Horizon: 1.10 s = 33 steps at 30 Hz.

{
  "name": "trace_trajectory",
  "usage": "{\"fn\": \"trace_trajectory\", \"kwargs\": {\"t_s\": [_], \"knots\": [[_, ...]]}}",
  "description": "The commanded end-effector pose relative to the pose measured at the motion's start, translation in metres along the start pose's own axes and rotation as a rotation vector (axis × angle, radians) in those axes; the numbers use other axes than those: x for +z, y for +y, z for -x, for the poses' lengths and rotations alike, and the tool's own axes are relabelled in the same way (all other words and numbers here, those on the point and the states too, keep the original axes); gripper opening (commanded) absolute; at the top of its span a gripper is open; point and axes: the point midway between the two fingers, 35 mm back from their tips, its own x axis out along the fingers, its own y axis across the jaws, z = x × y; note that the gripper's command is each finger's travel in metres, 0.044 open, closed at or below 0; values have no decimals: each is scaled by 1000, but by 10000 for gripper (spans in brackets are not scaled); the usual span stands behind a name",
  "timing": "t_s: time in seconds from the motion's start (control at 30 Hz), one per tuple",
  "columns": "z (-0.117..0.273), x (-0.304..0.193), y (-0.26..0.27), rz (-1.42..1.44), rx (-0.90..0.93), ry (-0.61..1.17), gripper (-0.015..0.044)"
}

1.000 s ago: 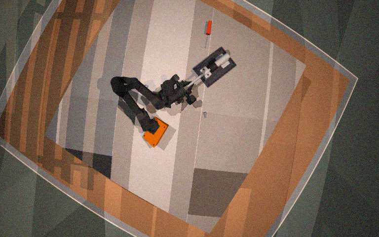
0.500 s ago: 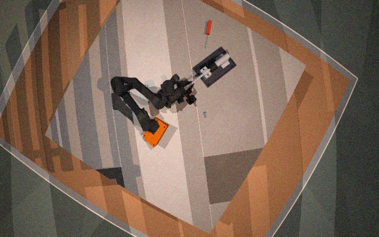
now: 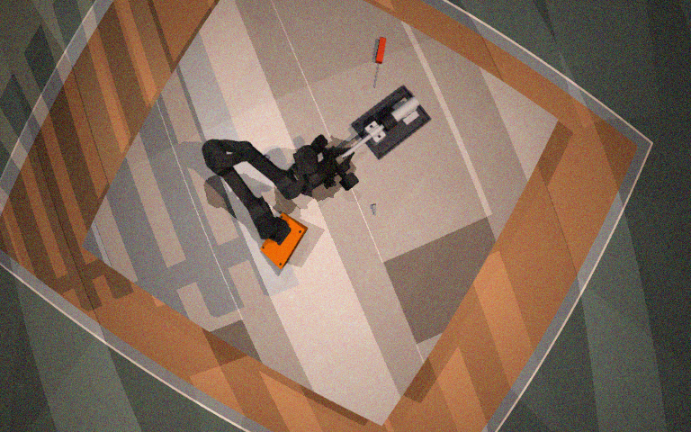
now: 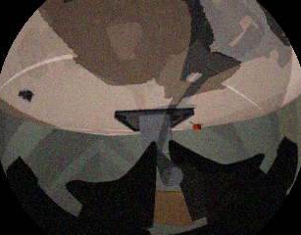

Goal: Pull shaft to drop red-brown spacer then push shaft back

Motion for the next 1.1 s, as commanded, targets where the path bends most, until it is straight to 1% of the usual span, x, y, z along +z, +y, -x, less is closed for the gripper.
{"fn": "trace_trajectory", "kwargs": {"t_s": [0.0,1.07], "knots": [[-1,-3,0,4,3,10,0],[-5,-5,0,4,3,11,0]]}}
